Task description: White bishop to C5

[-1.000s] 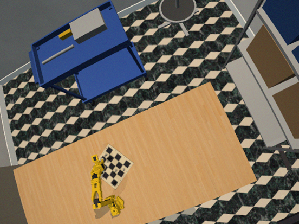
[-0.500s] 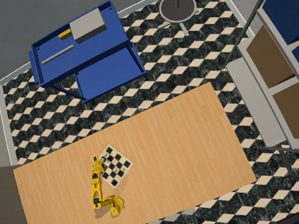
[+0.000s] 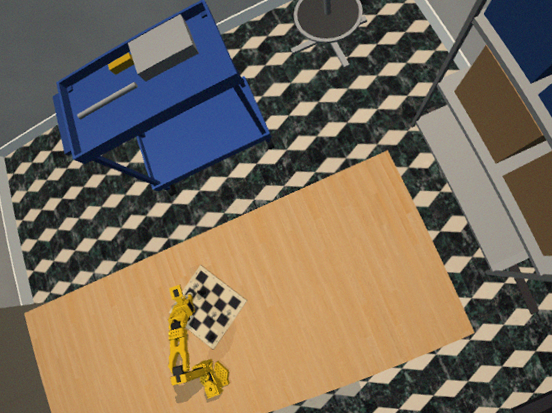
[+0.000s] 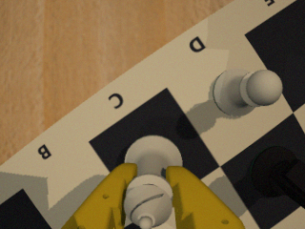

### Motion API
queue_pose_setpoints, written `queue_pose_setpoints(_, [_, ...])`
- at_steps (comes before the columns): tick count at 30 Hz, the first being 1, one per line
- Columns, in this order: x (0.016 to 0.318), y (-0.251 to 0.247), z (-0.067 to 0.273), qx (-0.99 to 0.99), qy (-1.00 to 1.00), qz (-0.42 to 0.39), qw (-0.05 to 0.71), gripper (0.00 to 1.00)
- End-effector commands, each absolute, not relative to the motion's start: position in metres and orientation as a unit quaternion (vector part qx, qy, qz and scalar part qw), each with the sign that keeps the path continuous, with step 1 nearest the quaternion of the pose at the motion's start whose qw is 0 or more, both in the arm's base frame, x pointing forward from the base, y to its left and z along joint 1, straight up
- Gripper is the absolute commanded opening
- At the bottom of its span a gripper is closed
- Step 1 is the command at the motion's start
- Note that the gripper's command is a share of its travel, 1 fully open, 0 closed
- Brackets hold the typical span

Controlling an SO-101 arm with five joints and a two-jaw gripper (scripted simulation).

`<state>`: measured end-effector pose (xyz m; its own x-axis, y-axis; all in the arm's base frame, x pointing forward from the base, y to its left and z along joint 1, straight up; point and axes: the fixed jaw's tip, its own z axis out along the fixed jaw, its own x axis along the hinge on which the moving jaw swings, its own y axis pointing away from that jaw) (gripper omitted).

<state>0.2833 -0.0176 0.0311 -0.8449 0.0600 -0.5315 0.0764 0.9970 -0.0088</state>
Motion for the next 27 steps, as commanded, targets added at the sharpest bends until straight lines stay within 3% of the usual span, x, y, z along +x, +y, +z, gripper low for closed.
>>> queue_pose_setpoints(1, [0.2826,-0.0154,0.0331,0.034,0.961,-0.013,0.273,0.0])
queue_pose_setpoints(27, [0.2877,-0.0159,0.0412,0.034,0.961,-0.013,0.273,0.0])
